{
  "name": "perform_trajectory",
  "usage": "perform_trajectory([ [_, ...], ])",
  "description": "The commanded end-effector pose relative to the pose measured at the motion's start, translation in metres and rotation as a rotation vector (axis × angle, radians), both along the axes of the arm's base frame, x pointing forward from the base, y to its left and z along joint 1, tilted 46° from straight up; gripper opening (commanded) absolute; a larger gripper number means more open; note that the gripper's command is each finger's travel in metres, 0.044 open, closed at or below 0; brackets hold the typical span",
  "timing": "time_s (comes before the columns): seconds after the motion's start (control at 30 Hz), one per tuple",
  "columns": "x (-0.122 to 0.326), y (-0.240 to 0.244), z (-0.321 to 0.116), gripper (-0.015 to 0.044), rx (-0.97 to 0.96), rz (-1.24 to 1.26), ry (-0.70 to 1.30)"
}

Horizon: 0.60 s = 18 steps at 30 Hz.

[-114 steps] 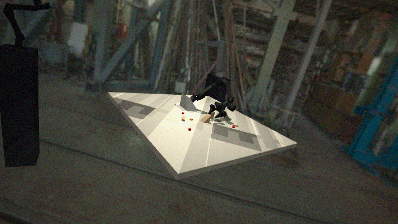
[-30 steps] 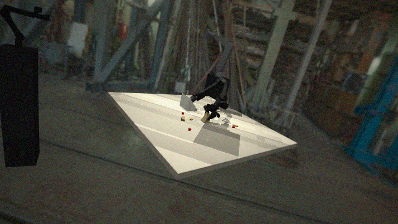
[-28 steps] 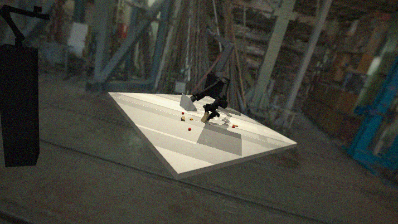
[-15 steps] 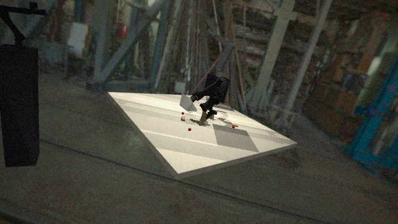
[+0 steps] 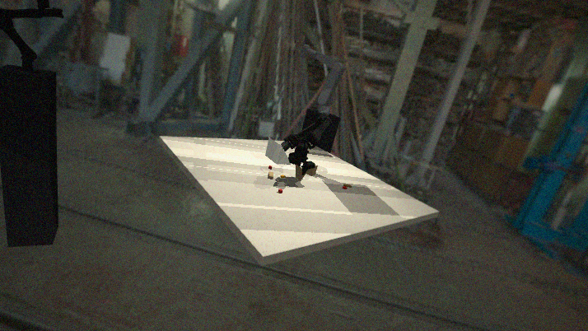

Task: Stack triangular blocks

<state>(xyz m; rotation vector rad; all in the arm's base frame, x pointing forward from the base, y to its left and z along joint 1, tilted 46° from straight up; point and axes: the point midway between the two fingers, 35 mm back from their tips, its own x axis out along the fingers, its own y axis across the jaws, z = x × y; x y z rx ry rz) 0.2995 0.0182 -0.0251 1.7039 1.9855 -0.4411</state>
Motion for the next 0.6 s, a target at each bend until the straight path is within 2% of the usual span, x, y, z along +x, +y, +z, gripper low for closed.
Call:
perform_trajectory([
  [0.0,0.0041,-0.0056,-0.0046,0.0,0.1,0.002,0.005],
  [0.17,0.0055,-0.0111,-0.0124,0.0,0.228,0.011,0.026],
  [0.2,0.0019,-0.0074,-0.0083,0.0026,0.154,0.012,0.025],
  [0.57,0.0019,-0.0074,-0.0083,0.0315,0.154,0.012,0.025],
])
